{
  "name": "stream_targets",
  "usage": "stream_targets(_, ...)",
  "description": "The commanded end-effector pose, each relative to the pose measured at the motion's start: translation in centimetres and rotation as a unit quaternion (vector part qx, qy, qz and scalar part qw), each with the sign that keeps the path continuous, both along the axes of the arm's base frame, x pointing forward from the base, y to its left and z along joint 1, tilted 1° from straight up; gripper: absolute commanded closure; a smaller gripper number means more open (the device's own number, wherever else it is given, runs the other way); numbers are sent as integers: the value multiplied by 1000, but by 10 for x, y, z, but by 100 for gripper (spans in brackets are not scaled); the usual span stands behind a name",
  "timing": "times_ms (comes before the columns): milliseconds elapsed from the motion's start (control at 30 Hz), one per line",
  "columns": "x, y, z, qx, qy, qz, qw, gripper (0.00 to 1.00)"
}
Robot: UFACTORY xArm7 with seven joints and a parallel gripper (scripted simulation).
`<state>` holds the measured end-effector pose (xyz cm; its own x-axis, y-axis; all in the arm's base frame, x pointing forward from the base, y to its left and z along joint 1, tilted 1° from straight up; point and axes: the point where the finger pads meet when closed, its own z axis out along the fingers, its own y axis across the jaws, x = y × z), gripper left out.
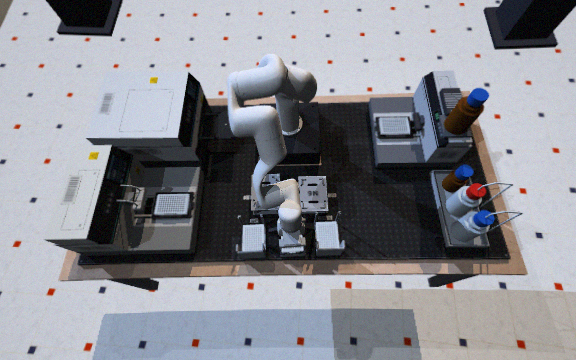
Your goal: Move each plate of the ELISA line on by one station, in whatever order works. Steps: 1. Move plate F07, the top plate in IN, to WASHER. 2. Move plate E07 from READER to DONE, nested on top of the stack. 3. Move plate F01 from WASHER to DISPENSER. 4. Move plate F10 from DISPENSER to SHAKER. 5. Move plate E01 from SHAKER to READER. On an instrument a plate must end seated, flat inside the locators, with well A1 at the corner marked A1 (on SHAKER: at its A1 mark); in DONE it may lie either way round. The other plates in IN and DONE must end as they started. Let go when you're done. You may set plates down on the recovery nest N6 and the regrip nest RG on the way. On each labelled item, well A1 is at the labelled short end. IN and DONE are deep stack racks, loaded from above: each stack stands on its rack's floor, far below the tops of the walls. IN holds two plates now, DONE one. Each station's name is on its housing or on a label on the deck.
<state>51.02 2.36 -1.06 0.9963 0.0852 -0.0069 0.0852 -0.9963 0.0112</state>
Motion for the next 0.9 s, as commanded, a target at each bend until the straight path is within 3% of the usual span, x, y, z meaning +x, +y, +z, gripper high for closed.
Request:
stream_targets(0, 2, 0, 1, 0, -3, 0, 1000, 0)
stream_targets(867, 2, 0, -4, 0, -3, 0, 1000, 0)
